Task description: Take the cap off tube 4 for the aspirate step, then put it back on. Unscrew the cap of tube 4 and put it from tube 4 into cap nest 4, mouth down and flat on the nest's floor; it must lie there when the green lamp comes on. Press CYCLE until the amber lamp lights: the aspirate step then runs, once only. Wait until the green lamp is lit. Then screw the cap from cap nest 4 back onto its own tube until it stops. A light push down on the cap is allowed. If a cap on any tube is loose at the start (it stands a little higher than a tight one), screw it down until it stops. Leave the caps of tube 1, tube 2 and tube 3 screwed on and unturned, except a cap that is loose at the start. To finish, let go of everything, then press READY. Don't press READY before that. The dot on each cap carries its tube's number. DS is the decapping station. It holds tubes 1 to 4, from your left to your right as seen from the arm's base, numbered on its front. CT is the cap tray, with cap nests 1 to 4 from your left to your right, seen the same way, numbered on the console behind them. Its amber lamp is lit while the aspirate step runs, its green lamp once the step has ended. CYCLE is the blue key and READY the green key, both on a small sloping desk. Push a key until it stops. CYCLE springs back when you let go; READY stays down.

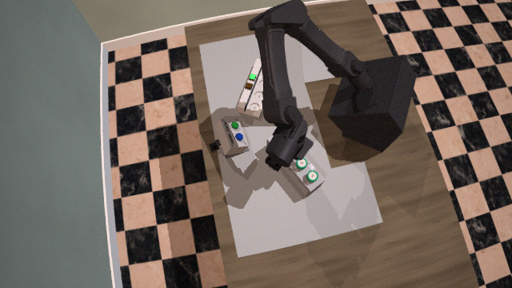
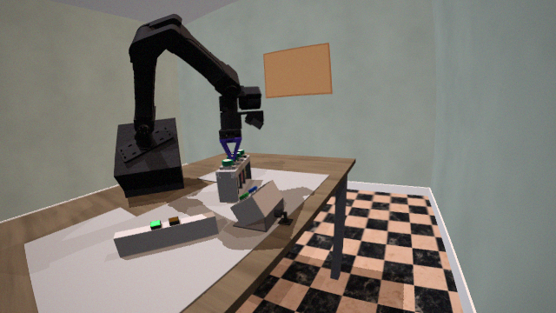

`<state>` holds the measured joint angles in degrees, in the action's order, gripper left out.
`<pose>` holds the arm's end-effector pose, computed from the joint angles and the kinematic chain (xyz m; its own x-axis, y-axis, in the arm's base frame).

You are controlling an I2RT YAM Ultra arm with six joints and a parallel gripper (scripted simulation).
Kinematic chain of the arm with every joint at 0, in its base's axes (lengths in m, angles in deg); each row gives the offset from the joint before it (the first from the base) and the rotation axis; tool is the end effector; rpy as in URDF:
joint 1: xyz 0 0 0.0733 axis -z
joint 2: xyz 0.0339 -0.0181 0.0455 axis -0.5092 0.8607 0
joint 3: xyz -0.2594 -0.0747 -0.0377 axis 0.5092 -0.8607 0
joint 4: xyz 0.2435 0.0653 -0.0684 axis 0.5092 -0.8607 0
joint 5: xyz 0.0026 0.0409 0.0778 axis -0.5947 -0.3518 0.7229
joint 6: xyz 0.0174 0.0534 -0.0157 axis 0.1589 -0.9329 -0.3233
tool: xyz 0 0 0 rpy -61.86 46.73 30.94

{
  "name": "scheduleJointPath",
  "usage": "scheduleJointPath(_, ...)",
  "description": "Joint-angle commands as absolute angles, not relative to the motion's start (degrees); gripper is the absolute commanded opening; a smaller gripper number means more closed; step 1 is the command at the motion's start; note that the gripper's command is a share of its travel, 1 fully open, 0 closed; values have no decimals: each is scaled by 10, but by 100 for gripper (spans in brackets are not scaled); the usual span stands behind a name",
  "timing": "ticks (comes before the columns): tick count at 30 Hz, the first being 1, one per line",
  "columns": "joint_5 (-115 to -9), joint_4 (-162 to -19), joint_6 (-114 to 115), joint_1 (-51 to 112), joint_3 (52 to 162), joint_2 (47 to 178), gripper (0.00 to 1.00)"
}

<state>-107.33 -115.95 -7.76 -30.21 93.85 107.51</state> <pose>0.1662 0.2386 0.1558 -0.5660 -0.8062 -0.1723 -0.5143 0.5086 -0.6905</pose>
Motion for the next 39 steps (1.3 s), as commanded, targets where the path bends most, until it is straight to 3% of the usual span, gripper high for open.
scheduleJointPath(1,-1072,-1153,-130,-305,939,1073,0)
scheduleJointPath(4,-1072,-1153,-130,-305,939,1073,0)
scheduleJointPath(5,-1072,-1153,-130,-305,939,1073,49)
scheduleJointPath(17,-1072,-1153,-130,-305,939,1073,49)
scheduleJointPath(22,-1072,-1158,101,-307,941,1072,49)
scheduleJointPath(25,-1072,-1158,106,-307,941,1072,49)
scheduleJointPath(39,-1072,-1158,536,-307,939,1071,49)
